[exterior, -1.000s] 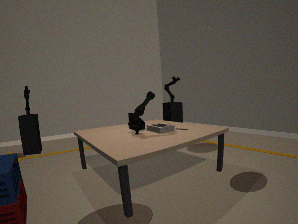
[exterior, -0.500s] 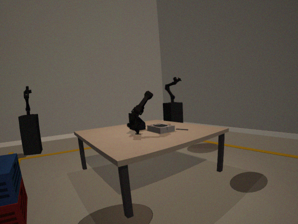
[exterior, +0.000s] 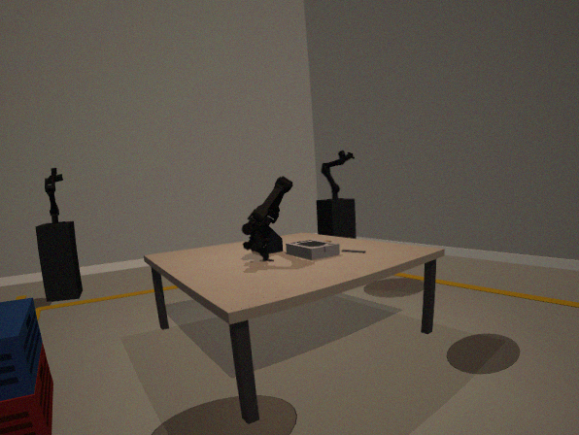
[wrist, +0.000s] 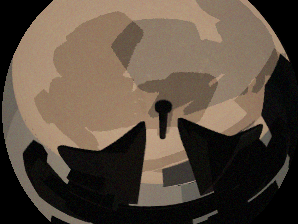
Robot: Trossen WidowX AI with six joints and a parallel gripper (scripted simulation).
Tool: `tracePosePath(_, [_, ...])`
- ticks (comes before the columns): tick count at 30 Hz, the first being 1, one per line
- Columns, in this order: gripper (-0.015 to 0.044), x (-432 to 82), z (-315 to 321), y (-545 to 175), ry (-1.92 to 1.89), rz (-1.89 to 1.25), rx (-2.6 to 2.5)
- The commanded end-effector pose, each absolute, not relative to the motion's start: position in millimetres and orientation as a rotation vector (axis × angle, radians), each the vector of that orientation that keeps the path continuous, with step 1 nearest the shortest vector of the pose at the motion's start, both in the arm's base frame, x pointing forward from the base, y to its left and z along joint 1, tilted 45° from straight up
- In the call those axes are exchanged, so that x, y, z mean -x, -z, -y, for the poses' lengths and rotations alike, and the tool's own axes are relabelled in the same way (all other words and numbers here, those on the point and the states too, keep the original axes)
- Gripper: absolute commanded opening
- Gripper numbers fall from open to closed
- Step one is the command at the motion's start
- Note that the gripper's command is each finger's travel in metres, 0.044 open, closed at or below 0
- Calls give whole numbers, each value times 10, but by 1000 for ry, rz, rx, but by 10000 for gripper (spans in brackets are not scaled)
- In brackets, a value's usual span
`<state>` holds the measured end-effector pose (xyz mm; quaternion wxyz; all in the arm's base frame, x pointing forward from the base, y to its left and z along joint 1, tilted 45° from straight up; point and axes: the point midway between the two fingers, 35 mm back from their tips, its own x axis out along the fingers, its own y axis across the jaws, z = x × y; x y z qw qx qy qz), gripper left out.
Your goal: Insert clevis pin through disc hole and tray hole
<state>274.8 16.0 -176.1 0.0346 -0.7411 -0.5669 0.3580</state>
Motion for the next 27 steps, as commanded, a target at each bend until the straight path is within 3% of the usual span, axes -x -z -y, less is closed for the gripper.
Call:
tracePosePath(1, [160,-2723,-202,1801,-1100,1738,2268])
tracePosePath(23, [160,-2720,-220,1817,-1100,1738,2268])
tracePosePath(27, [55,-2720,-220,1817,-1100,1738,2268])
